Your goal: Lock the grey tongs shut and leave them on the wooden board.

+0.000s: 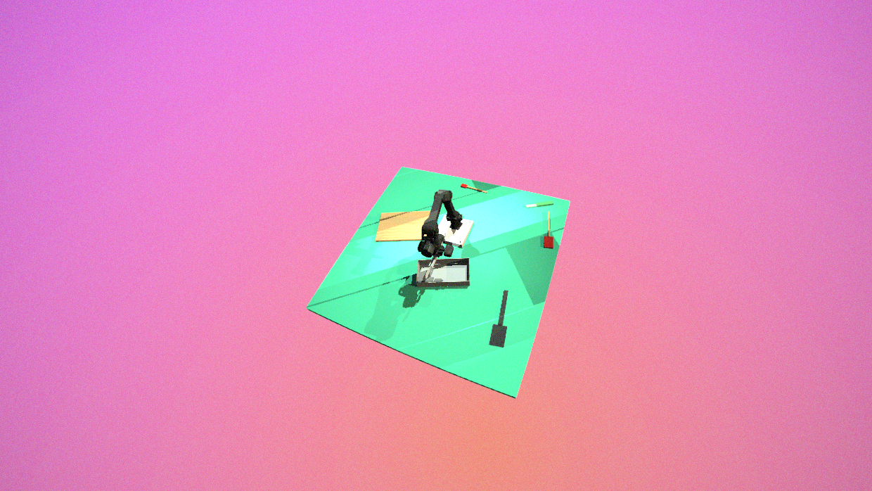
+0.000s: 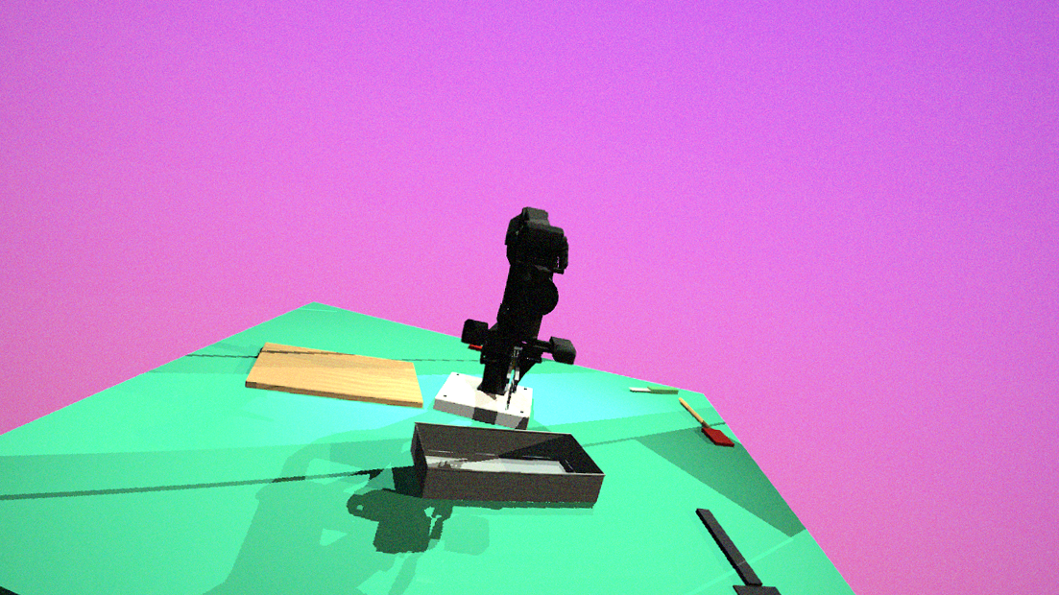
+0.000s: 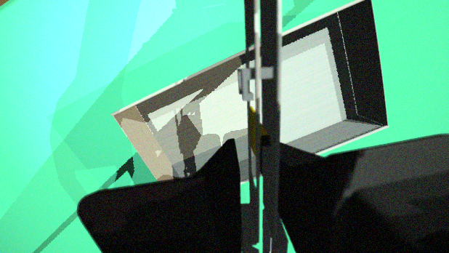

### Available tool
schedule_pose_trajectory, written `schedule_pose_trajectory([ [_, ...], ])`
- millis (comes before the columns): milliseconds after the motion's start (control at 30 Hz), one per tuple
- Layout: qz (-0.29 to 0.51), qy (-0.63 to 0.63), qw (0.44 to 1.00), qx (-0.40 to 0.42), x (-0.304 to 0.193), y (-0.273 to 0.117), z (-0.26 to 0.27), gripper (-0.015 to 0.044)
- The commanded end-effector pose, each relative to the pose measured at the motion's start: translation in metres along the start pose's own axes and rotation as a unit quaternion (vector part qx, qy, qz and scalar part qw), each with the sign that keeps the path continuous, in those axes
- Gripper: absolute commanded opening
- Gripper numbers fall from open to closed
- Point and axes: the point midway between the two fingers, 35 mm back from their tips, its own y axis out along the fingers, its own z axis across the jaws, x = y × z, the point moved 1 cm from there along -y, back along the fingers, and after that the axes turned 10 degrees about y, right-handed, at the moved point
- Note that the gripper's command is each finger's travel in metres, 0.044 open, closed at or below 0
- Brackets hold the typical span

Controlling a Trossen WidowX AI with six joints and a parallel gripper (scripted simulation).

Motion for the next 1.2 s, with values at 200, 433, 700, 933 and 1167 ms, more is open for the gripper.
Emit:
schedule_pose_trajectory([
  [200,0.010,0.084,0.996,0.007,-0.005,-0.003,0.056,-0.0150],
  [433,0.013,0.143,0.990,0.012,-0.003,-0.004,0.098,-0.0150],
  [700,0.014,0.208,0.978,0.019,0.006,-0.005,0.146,-0.0150],
  [933,0.014,0.263,0.964,0.026,0.019,-0.005,0.186,-0.0150],
  [1167,0.014,0.291,0.956,0.028,0.025,-0.005,0.200,-0.0150],
])
